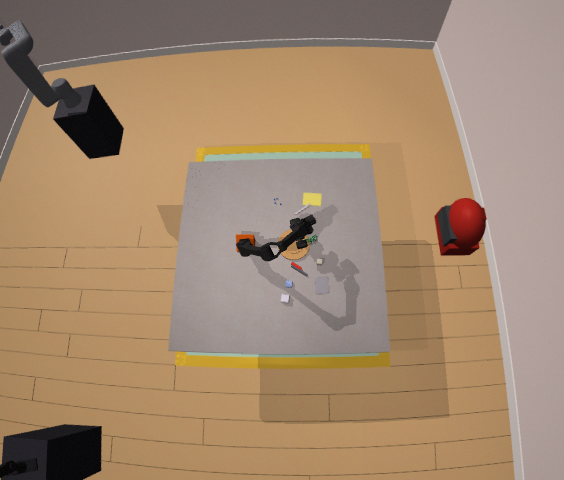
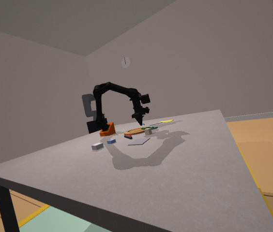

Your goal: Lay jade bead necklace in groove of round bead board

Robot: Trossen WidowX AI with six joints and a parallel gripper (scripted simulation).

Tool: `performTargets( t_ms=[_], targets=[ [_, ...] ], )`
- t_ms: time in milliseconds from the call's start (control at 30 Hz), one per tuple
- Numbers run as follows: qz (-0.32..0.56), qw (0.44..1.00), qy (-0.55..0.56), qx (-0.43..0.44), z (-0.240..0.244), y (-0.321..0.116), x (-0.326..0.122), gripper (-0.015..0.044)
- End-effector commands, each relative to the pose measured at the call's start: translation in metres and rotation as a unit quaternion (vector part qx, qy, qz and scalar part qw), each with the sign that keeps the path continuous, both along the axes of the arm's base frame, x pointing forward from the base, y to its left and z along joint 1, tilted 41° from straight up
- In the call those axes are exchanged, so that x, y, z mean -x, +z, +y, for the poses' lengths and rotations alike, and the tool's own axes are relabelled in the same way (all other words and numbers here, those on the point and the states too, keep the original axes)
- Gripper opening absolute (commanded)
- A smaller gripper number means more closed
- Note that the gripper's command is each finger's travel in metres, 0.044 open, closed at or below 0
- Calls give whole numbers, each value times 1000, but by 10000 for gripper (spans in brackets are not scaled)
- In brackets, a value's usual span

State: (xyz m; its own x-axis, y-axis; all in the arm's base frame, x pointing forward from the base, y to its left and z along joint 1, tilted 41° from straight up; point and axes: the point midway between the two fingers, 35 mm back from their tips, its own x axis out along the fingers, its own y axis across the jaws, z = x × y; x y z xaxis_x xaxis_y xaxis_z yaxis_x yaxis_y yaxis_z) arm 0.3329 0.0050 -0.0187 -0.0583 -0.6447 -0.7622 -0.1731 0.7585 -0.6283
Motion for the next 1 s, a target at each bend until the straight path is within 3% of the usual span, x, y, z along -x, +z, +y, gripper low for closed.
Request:
performTargets(
  t_ms=[0, 333, 867, 967],
  targets=[
    [5, 1000, 1, 1, -4, -6, 3, 0],
    [5, 1000, 1, 1, -12, -14, 4, 0],
    [3, 1000, -1, -1, -5, -6, 2, 420],
    [4, 1000, 0, 0, 1, 1, 3, 440]
  ],
)
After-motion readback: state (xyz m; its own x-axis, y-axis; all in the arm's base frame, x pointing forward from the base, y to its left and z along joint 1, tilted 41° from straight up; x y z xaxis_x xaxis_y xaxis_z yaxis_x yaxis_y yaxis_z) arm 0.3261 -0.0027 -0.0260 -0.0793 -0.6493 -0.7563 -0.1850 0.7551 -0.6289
